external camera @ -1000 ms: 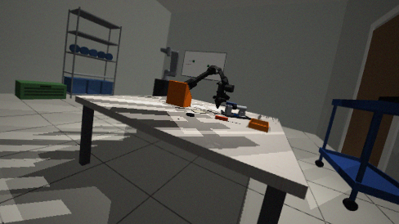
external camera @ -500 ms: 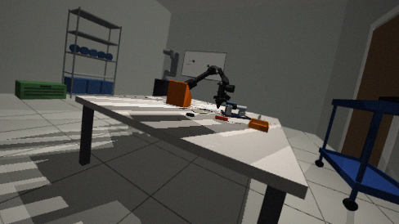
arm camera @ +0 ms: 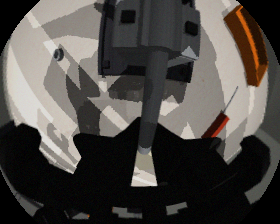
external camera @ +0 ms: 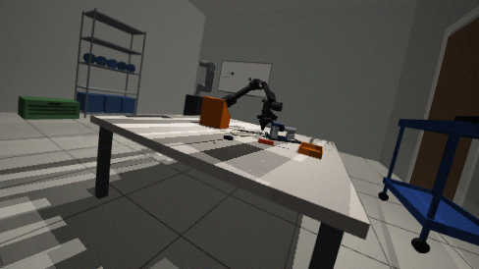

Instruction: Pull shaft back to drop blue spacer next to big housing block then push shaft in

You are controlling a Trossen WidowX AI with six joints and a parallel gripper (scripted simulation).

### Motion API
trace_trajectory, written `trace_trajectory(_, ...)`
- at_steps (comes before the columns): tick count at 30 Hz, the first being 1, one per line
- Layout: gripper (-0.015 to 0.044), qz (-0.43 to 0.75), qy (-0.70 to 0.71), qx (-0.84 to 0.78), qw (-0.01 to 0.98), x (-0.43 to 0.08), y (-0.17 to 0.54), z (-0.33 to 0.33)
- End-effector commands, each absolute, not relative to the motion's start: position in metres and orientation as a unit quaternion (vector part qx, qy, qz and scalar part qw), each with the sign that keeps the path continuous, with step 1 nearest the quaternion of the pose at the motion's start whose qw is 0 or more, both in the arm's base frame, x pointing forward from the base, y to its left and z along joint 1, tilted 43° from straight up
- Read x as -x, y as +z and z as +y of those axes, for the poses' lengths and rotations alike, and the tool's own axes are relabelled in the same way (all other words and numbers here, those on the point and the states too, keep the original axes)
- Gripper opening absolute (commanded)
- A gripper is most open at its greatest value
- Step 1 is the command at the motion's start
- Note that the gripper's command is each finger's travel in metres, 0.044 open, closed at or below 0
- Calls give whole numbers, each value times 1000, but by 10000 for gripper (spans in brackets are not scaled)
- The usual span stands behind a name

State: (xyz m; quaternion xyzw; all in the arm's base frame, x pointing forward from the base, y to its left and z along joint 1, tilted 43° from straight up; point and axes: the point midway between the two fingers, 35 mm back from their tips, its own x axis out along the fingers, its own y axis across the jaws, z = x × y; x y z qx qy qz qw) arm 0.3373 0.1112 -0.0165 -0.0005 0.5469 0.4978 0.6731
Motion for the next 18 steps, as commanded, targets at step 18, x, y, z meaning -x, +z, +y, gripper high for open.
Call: trace_trajectory(18, 0, 543, 498, 0, 676, -347, -11, 116)
